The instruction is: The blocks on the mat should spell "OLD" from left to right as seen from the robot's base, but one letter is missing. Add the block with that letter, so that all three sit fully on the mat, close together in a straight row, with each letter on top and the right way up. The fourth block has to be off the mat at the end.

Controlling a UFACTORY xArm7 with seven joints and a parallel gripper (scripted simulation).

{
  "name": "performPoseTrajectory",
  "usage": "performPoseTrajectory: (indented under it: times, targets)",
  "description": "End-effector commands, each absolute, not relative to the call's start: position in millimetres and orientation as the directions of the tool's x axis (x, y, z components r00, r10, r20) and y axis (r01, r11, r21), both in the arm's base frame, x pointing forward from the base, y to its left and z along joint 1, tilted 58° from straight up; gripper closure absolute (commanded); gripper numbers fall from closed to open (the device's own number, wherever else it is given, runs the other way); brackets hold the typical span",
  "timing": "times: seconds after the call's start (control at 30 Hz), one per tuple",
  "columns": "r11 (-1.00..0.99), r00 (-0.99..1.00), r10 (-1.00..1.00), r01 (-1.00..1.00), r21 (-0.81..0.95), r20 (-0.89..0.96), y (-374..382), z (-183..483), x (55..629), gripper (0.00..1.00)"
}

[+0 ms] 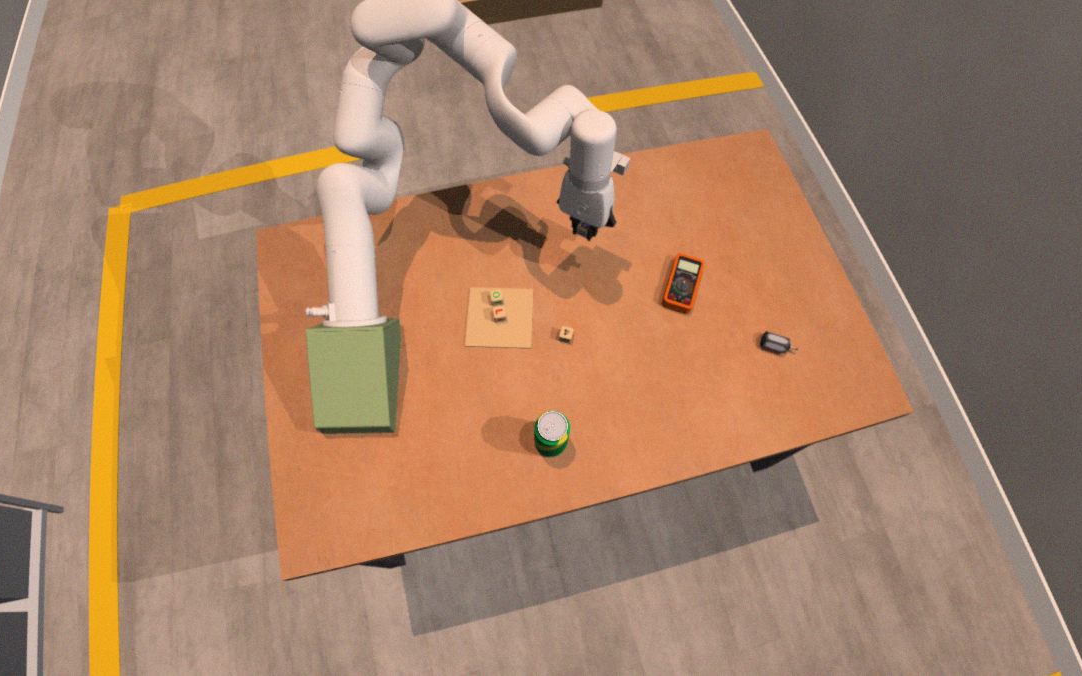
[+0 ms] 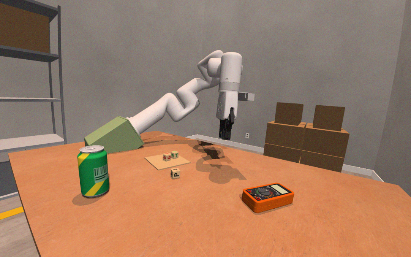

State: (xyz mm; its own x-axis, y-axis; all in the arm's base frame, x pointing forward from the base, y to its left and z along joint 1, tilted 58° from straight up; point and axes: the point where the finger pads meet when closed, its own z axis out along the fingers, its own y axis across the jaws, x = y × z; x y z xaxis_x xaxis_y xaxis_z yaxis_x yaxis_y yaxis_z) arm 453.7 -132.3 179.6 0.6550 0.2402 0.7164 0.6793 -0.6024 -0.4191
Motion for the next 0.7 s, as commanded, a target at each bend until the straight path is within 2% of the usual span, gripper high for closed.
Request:
performPoseTrajectory:
  times: [0.0,0.23,0.67]
  targets:
    - [-0.635,0.744,0.156,0.580,-0.511,0.650,-140,169,444,0.77]
    - [-0.649,0.805,0.084,0.492,-0.580,0.587,-143,160,436,0.77]
    - [-0.642,0.922,-0.129,0.204,-0.739,0.366,-152,135,411,0.77]
